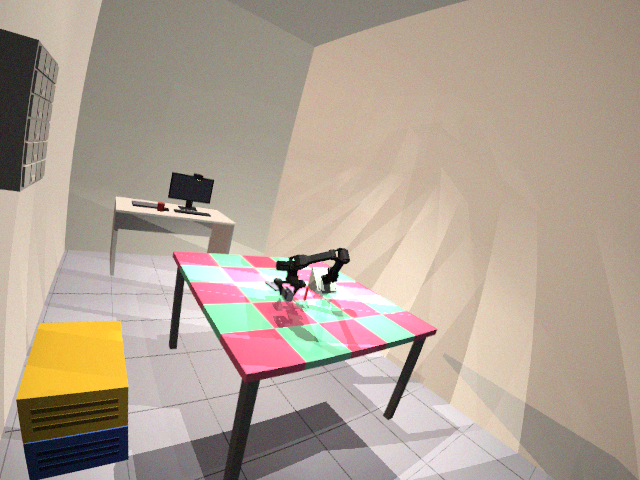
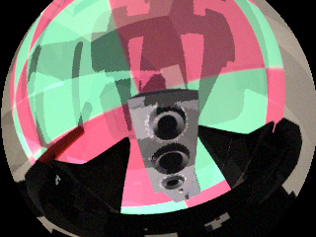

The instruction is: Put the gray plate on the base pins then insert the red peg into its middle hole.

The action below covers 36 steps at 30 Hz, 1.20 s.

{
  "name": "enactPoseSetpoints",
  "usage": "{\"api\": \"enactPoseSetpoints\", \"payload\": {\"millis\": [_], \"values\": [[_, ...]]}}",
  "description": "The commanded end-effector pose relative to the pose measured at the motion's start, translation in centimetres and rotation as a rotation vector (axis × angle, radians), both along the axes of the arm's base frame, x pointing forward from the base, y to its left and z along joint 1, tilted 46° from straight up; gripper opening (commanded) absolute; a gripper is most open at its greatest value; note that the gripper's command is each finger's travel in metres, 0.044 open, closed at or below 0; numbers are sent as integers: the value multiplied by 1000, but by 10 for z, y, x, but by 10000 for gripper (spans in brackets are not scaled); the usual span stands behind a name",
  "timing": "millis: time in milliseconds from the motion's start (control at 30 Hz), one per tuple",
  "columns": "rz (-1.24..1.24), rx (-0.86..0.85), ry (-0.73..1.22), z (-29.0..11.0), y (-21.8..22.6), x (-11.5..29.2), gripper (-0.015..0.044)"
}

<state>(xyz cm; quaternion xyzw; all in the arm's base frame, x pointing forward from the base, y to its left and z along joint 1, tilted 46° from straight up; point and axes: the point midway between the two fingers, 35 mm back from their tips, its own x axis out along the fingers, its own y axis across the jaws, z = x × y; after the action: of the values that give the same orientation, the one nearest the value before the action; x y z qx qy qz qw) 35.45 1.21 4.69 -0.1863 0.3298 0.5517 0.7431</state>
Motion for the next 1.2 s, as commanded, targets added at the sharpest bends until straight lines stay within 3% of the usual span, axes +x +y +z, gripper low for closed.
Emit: {"api": "enactPoseSetpoints", "payload": {"millis": [0, 167, 400, 533, 1167], "values": [[-4, 5, 3, -1, 1, 0, 282], [-4, 5, 3, -1, 1, 0, 151], [-4, 5, 3, -1, 1, 0, 105], [-5, 4, 3, 2, -2, 1, 0], [-6, -7, 5, 41, -47, 1, 0]]}}
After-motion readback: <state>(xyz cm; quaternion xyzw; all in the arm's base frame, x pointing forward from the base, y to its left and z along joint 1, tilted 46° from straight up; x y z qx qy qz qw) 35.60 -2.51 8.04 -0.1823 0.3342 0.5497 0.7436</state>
